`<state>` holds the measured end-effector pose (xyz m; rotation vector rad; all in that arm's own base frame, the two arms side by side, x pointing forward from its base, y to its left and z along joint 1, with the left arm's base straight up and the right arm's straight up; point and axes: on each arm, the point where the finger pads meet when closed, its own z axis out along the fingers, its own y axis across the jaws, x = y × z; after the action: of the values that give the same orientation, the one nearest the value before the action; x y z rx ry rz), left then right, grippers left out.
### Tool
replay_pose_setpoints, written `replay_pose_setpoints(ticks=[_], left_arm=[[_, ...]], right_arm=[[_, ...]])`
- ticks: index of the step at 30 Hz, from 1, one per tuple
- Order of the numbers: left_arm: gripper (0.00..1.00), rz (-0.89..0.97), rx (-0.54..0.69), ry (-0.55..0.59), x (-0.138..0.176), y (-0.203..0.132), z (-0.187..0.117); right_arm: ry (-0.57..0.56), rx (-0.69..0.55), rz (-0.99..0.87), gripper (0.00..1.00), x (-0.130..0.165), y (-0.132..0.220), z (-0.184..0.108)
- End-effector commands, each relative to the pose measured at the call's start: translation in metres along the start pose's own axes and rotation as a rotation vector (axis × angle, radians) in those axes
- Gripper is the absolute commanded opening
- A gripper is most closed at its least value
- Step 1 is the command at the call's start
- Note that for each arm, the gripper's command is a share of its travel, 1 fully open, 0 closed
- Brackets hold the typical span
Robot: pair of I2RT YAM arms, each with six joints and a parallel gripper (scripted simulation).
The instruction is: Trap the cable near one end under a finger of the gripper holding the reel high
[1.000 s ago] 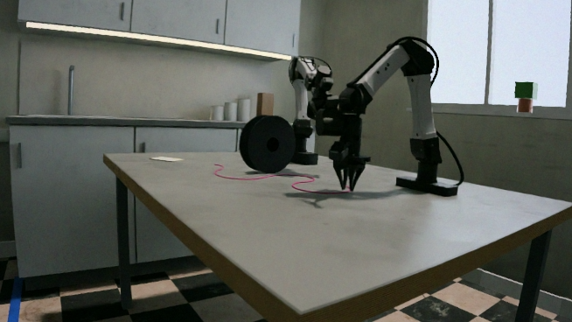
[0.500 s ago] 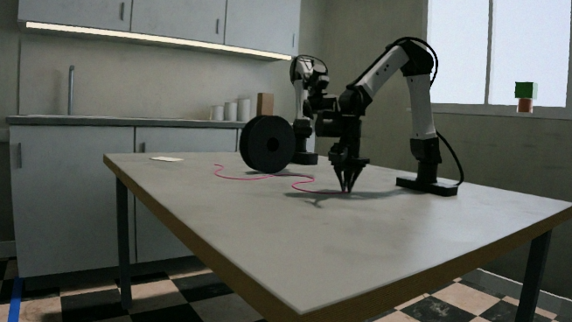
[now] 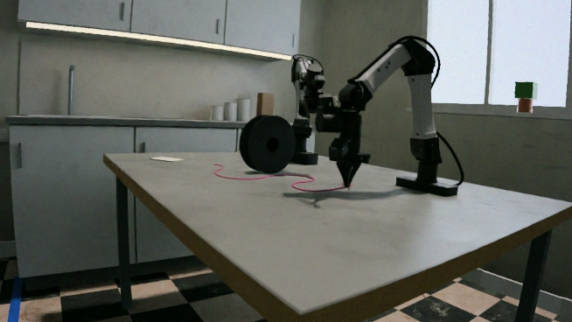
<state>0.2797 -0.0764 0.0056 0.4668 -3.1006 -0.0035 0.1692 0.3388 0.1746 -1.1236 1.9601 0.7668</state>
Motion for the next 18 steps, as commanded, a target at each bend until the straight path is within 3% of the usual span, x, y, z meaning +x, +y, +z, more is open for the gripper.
replay_pose_setpoints(ticks=[1, 6, 9, 11, 12, 18], left_arm=[[0.00, -0.012, 0.018, -0.030, -0.007, -0.002, -0.036], [0.00, -0.012, 0.018, -0.030, -0.005, -0.002, -0.078], [0.00, -0.010, 0.018, -0.030, -0.004, -0.002, -0.082], [0.00, 0.000, 0.036, -0.022, -0.006, -0.007, -0.078], [0.00, 0.011, 0.047, -0.015, -0.006, -0.011, -0.076], [0.00, 0.052, 0.136, -0.022, -0.013, -0.035, -0.079]], right_arm=[[-0.032, -0.030, -0.020, 1.00, -0.008, 0.003, -0.009], [-0.029, -0.039, -0.026, 1.00, -0.006, -0.001, -0.012], [-0.030, -0.045, -0.029, 1.00, -0.005, -0.003, -0.014], [-0.049, -0.020, -0.017, 0.77, -0.011, -0.007, -0.014], [-0.051, 0.003, -0.005, 0.71, -0.010, -0.010, -0.014], [-0.067, 0.103, 0.044, 0.71, -0.009, -0.023, -0.016]])
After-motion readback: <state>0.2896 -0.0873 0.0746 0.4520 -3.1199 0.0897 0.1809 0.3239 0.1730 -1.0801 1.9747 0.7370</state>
